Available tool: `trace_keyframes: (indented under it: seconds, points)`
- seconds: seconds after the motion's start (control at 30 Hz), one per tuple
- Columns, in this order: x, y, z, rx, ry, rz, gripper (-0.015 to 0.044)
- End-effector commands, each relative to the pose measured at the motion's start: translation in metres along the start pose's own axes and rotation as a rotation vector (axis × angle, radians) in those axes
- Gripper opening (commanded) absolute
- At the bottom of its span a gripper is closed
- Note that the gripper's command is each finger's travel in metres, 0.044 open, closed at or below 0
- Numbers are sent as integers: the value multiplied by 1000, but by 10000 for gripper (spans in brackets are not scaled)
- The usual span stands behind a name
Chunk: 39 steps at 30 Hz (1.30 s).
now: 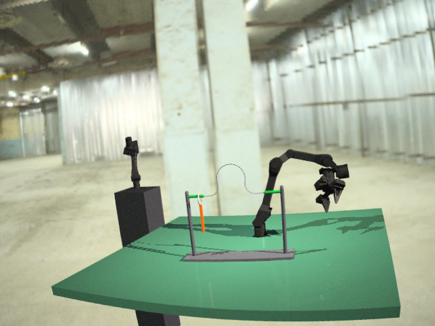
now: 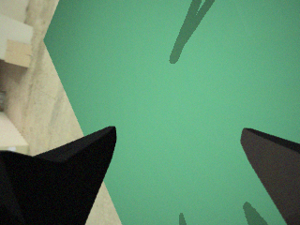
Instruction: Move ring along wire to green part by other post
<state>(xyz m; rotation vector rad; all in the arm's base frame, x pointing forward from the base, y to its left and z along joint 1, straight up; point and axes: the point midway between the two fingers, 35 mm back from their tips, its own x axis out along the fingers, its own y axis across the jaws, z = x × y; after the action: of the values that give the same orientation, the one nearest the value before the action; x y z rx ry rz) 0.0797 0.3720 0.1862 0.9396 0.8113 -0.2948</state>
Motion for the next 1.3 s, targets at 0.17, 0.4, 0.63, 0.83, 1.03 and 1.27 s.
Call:
trace_keyframes:
  seconds: [0.17, 0.4, 0.63, 0.83, 1.03, 1.27]
  points:
    - [3, 1, 1, -23, 10, -8, 242]
    - [9, 5, 3, -78, 35, -23, 160]
    - [16, 8, 5, -133, 62, -34, 160]
    - [21, 12, 7, -183, 87, -40, 160]
    - [28, 16, 10, -245, 119, -42, 160]
    - [34, 24, 15, -311, 154, -30, 160]
